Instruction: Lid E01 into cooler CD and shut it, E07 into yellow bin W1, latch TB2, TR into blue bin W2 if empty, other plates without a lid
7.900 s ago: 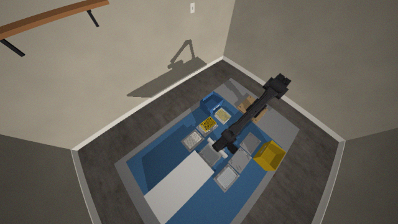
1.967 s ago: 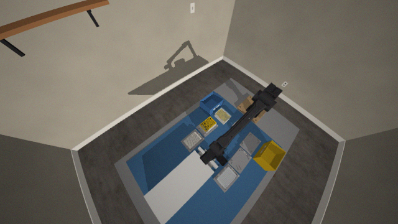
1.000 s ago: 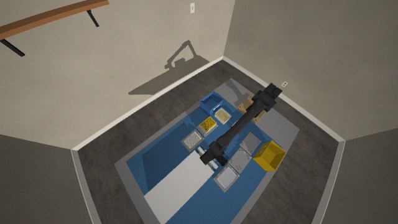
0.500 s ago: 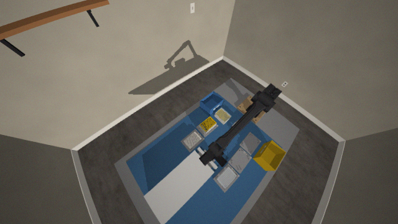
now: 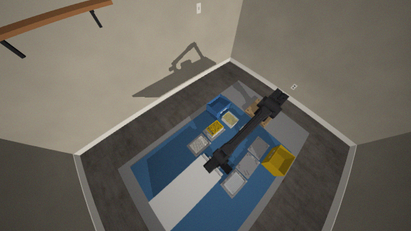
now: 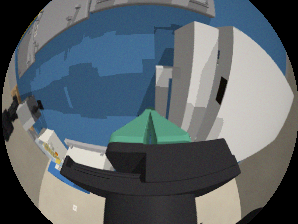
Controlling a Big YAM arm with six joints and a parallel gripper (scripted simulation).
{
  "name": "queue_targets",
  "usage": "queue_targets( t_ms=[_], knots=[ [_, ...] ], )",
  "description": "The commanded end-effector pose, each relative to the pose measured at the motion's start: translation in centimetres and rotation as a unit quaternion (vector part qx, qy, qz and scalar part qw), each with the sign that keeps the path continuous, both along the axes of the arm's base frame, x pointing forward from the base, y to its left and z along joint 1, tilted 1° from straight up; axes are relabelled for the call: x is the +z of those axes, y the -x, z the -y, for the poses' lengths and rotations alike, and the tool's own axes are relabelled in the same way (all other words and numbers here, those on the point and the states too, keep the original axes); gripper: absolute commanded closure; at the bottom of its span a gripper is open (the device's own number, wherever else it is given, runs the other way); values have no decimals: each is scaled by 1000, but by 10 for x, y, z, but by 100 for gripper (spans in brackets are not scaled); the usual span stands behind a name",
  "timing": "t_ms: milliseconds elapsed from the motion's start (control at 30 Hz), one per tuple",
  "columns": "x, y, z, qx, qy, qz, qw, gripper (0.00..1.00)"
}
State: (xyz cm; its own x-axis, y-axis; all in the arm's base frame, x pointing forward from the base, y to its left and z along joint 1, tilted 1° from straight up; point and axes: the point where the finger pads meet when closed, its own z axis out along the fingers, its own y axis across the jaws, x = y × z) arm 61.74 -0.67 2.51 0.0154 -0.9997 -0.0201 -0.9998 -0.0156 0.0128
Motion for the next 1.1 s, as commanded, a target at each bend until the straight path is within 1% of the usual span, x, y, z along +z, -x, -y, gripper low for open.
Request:
queue_targets(
  t_ms=[0,133,1067],
  knots=[
    [16,-29,-5,-3,0,27,1000,100],
    [16,-36,-5,-4,0,36,999,100],
    [16,-36,-4,-4,0,36,999,100]
  ],
)
